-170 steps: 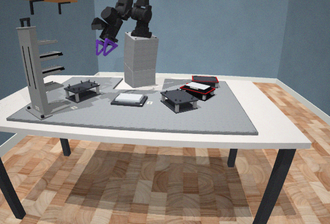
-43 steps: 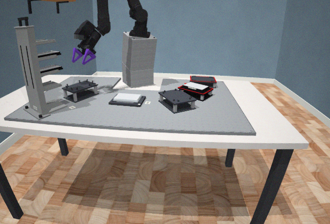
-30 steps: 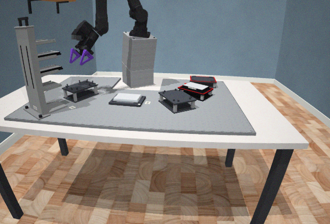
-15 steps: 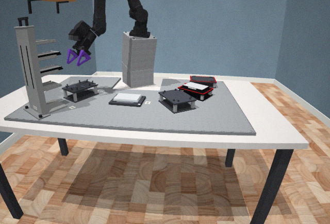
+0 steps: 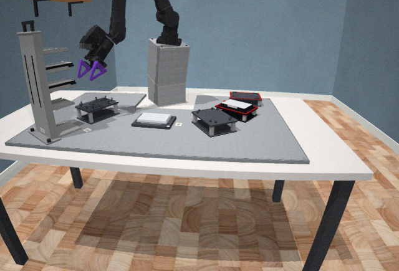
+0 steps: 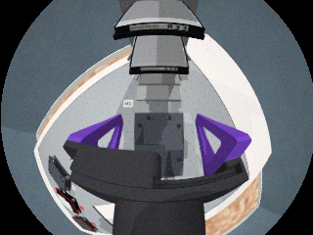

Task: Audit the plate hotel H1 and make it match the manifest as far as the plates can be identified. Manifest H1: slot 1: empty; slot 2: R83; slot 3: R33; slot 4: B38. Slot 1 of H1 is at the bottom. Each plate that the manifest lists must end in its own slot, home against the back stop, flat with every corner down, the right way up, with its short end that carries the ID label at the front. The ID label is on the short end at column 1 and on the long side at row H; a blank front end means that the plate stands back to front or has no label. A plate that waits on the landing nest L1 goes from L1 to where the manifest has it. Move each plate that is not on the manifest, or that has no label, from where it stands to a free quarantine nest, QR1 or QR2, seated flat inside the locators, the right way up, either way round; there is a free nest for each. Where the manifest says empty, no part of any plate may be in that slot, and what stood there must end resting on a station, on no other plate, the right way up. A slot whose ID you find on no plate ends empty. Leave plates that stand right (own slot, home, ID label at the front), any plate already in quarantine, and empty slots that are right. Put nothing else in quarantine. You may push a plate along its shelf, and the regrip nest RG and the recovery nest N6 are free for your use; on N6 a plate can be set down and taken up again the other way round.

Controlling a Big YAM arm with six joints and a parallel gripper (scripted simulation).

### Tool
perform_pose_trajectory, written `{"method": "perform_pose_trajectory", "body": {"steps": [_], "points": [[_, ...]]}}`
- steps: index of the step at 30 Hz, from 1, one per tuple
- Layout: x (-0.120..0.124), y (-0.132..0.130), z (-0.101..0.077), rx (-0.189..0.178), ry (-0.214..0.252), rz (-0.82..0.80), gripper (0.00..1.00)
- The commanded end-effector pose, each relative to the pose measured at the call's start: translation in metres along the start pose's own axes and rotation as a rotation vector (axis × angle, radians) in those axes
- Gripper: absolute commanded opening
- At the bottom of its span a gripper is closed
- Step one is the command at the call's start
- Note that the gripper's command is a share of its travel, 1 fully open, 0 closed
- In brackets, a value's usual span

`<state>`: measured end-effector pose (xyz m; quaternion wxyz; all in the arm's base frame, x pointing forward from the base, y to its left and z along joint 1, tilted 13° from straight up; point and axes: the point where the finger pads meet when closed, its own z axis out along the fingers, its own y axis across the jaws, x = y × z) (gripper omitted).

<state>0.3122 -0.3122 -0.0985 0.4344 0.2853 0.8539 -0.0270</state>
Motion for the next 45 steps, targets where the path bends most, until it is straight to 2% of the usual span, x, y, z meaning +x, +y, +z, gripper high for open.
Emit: {"method": "perform_pose_trajectory", "body": {"steps": [1,5,6,10,15,22,23,28,32,39,40,45], "points": [[-0.020,0.002,0.006,-0.004,-0.028,-0.008,1.00],[-0.023,0.002,0.007,-0.004,-0.030,-0.008,1.00],[-0.023,-0.009,0.005,0.015,-0.033,0.007,1.00],[-0.029,0.002,0.012,-0.004,-0.032,-0.009,1.00],[-0.034,-0.002,0.016,0.004,-0.033,-0.003,1.00],[-0.038,0.002,0.022,-0.004,-0.031,-0.008,1.00],[-0.039,-0.010,0.019,0.015,-0.035,0.006,1.00],[-0.042,0.002,0.028,-0.005,-0.027,-0.006,1.00],[-0.044,-0.002,0.032,0.002,-0.025,0.001,1.00],[-0.045,0.002,0.039,-0.006,-0.016,-0.002,1.00],[-0.045,-0.010,0.036,0.012,-0.019,0.011,1.00],[-0.051,0.002,0.045,-0.005,-0.016,-0.001,1.00]]}}
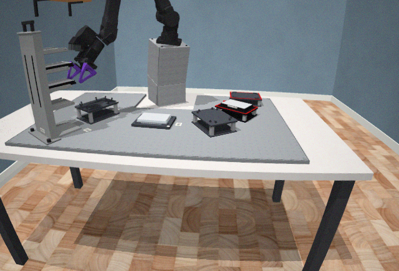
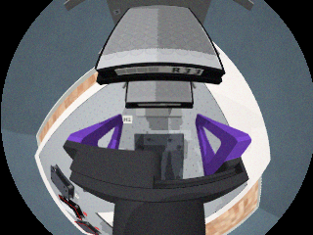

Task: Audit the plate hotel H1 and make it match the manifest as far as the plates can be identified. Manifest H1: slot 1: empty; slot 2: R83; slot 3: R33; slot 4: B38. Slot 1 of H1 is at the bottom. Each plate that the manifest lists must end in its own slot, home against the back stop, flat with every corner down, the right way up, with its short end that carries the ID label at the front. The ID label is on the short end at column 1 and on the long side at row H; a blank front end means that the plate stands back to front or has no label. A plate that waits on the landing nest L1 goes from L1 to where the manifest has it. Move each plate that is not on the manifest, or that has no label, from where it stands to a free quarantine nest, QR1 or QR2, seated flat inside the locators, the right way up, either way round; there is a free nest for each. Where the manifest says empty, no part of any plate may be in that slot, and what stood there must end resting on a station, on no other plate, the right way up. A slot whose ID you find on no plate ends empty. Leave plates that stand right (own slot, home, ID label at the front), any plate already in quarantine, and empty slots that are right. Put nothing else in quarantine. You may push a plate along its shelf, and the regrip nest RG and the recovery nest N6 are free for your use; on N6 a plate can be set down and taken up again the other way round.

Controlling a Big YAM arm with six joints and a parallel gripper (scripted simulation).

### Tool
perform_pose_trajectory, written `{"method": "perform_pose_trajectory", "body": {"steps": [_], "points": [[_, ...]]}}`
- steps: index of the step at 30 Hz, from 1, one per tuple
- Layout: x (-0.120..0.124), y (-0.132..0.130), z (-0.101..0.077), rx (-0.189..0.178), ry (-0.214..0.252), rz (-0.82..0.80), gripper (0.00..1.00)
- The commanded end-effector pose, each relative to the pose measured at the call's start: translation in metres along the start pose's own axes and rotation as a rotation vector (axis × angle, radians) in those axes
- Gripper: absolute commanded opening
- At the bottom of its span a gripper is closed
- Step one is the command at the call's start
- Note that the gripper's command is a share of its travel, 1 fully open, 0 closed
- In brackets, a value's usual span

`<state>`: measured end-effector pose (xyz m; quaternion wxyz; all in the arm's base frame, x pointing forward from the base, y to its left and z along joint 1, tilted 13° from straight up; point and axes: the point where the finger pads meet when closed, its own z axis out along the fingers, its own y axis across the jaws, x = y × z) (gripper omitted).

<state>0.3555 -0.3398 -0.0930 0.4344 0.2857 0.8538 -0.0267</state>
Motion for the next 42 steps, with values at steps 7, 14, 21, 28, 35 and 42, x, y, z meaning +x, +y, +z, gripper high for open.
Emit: {"method": "perform_pose_trajectory", "body": {"steps": [7,14,21,28,35,42], "points": [[-0.022,0.002,0.015,-0.005,-0.018,-0.002,1.00],[-0.025,-0.006,0.018,0.006,-0.017,0.008,1.00],[-0.032,-0.004,0.025,0.003,-0.019,0.003,1.00],[-0.035,-0.003,0.019,0.003,-0.033,-0.010,0.86],[-0.035,-0.003,0.019,0.003,-0.033,-0.010,0.86],[-0.035,-0.003,0.019,0.003,-0.033,-0.010,0.86]]}}
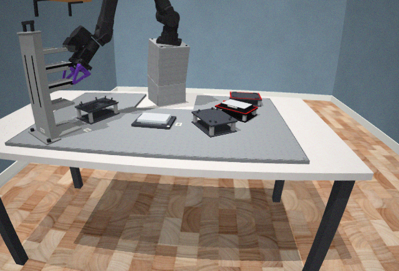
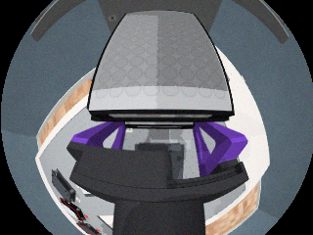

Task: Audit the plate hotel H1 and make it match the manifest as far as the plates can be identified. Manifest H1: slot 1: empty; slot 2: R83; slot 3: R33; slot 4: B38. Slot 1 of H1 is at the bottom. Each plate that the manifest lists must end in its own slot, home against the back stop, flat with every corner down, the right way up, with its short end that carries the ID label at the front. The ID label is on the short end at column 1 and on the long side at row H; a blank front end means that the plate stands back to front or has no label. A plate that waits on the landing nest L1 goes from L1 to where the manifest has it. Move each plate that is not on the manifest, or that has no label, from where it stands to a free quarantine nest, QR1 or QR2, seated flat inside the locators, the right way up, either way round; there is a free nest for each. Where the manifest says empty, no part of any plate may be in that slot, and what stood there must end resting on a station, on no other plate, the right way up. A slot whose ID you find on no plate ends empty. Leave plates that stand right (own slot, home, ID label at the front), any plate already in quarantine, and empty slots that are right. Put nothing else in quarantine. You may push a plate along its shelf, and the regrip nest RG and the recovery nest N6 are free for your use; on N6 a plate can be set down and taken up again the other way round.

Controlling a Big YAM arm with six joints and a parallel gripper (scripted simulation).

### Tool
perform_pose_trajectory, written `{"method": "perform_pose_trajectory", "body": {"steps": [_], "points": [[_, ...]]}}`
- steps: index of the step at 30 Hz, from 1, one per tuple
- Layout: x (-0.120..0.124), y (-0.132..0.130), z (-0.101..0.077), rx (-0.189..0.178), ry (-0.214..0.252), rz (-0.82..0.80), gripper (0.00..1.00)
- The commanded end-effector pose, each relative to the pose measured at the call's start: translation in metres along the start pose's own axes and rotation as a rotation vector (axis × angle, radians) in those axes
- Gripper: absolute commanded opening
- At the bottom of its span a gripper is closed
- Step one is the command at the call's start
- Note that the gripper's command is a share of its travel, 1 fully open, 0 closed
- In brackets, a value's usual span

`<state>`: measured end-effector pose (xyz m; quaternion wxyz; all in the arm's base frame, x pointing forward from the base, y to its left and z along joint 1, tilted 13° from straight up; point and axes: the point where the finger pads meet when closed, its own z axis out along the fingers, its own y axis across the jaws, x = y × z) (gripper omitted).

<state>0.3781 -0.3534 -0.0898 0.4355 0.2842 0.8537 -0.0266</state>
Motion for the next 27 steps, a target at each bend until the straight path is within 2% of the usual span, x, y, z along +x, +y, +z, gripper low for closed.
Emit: {"method": "perform_pose_trajectory", "body": {"steps": [1,9,11,14,27], "points": [[-0.016,-0.004,0.001,0.006,-0.031,-0.008,0.86],[-0.016,-0.007,0.003,0.009,-0.023,0.005,0.86],[-0.011,-0.008,-0.007,0.015,-0.035,0.001,0.86],[-0.015,-0.008,-0.012,0.015,-0.048,-0.012,0.86],[-0.002,-0.007,-0.021,0.015,-0.045,-0.015,0.86]]}}
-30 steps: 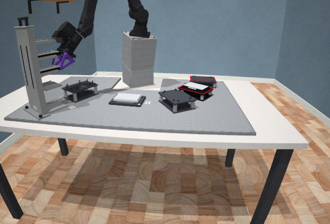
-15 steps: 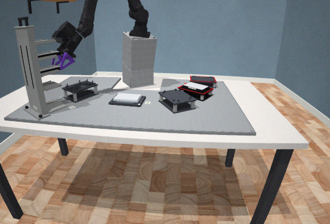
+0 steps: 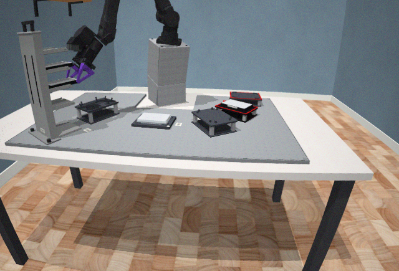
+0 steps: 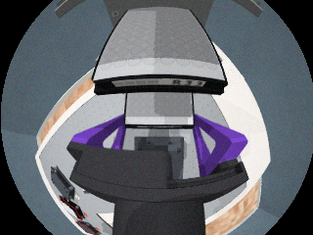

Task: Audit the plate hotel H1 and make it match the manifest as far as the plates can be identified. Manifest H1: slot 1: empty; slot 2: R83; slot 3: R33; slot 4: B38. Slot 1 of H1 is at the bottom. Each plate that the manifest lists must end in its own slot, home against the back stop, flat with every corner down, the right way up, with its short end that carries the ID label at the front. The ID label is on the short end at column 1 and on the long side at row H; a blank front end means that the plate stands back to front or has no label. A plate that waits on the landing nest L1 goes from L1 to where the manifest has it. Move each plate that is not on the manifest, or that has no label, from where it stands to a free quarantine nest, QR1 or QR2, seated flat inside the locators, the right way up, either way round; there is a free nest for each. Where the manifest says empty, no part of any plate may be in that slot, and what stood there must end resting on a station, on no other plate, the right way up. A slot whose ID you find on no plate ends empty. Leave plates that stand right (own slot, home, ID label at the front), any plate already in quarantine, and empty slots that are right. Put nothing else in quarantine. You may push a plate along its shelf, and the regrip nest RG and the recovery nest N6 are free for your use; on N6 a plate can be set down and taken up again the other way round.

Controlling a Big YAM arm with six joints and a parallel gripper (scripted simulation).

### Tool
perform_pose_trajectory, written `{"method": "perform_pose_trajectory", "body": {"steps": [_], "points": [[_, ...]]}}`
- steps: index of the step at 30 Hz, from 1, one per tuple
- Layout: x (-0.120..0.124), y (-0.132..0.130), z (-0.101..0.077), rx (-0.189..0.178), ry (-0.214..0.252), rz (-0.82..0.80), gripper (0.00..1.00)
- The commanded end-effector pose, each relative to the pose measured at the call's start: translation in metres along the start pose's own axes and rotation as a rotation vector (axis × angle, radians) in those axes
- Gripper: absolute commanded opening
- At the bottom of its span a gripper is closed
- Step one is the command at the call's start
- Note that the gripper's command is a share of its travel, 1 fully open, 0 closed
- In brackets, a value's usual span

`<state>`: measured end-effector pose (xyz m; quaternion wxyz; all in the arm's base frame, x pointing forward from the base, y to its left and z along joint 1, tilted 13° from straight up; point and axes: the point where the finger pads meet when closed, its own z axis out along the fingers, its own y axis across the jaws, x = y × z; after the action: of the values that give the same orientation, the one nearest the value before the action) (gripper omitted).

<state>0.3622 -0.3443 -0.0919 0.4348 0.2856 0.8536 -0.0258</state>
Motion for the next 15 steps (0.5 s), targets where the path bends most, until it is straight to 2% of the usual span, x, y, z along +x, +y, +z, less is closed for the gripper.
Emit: {"method": "perform_pose_trajectory", "body": {"steps": [1,15], "points": [[-0.015,-0.006,-0.009,0.014,-0.048,-0.017,0.86],[-0.003,-0.007,-0.021,0.015,-0.047,-0.020,0.86]]}}
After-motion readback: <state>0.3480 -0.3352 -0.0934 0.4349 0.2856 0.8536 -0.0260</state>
